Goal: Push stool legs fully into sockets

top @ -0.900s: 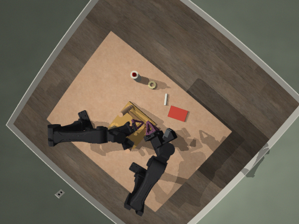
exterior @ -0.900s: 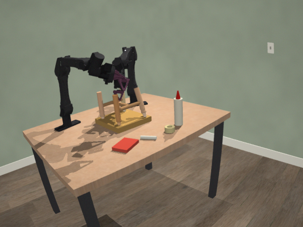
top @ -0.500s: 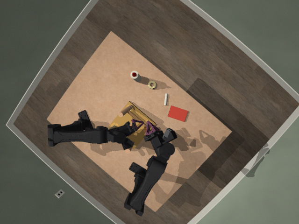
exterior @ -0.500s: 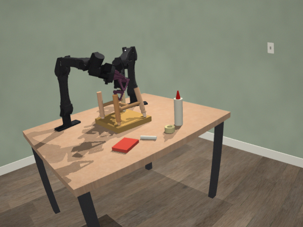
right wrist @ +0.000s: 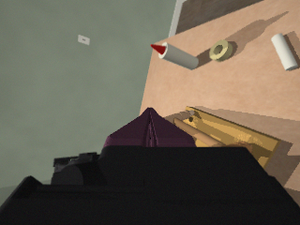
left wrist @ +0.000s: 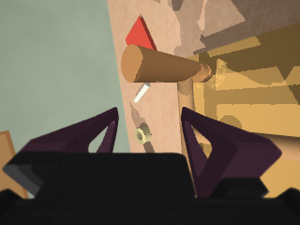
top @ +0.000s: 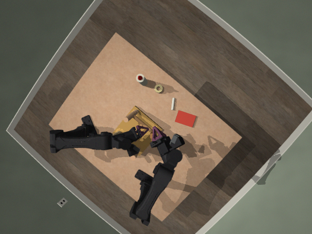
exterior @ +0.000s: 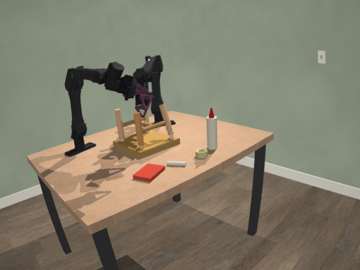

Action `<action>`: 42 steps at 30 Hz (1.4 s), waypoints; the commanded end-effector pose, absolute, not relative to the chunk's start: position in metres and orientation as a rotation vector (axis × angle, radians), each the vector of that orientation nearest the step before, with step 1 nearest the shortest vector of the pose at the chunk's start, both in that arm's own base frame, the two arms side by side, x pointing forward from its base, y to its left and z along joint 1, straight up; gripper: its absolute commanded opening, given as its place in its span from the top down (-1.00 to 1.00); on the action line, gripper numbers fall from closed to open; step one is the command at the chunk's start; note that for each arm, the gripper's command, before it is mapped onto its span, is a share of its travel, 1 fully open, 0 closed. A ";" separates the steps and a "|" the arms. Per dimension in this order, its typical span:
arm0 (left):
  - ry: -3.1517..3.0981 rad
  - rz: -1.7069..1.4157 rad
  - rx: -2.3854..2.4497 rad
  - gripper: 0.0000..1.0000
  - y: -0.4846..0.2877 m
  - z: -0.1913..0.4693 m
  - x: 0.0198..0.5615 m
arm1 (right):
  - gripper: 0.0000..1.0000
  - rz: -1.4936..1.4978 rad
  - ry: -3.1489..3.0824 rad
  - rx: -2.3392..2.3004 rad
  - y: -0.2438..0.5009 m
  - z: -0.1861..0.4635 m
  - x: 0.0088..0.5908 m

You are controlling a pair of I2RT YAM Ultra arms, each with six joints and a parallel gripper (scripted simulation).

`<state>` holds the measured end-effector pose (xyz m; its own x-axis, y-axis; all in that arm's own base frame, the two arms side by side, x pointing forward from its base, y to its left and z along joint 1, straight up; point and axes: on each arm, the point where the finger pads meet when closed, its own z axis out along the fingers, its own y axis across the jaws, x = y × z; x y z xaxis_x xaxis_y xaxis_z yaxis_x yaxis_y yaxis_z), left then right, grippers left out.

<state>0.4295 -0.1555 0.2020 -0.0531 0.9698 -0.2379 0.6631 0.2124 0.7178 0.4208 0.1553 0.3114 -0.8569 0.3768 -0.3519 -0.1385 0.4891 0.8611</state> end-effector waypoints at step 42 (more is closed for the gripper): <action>1.817 0.392 1.477 -0.38 -0.145 0.239 0.394 | -0.38 1.269 2.178 -0.153 0.186 0.304 0.420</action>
<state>0.4080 -0.1480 0.2236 -0.0498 0.9513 -0.3041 0.6807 0.2552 0.6867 0.4185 0.1769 0.3018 -0.8453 0.2655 -0.4636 -0.2783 0.5218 0.8064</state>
